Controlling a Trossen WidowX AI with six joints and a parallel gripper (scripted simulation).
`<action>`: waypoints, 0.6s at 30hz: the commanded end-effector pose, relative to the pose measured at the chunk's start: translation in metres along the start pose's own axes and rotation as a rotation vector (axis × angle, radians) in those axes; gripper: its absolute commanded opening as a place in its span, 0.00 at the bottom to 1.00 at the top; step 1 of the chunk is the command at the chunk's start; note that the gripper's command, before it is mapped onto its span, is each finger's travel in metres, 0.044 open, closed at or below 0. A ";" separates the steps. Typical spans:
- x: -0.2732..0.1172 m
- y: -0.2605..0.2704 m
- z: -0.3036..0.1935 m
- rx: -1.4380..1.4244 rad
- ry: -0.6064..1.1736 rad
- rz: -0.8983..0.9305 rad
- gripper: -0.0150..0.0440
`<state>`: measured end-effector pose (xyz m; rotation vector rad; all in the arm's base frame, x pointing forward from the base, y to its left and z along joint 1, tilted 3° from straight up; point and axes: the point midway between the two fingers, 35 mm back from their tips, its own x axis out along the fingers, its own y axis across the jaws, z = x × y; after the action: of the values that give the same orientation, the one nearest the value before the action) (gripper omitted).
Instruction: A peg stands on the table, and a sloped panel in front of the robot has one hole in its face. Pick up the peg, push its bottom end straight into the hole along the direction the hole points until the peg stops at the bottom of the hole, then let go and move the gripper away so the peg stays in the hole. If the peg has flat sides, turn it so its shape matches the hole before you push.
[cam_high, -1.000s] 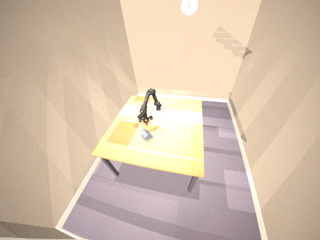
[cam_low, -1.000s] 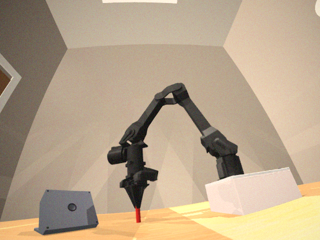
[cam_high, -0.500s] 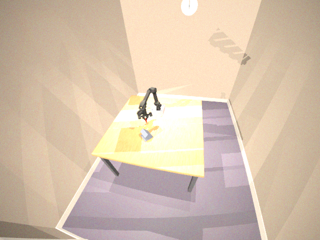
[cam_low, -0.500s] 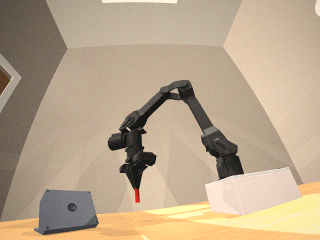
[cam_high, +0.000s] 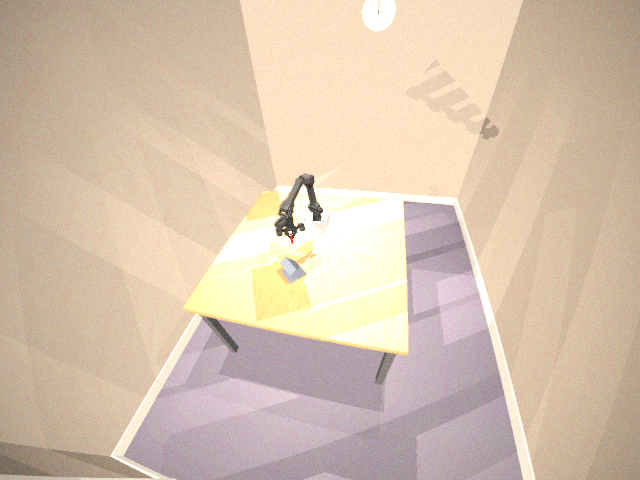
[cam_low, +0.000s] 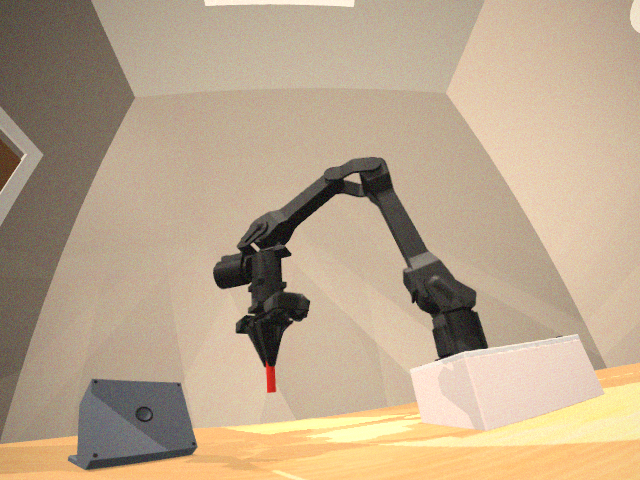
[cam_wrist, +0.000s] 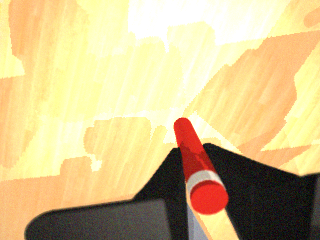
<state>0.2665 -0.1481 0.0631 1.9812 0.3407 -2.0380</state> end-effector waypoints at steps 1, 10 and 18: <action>0.001 -0.001 -0.003 -0.036 -0.008 0.022 0.25; 0.005 -0.003 -0.011 -0.106 -0.024 0.071 0.25; 0.007 -0.005 -0.019 -0.167 -0.037 0.115 0.25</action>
<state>0.2814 -0.1393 0.0575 1.8486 0.3586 -1.9249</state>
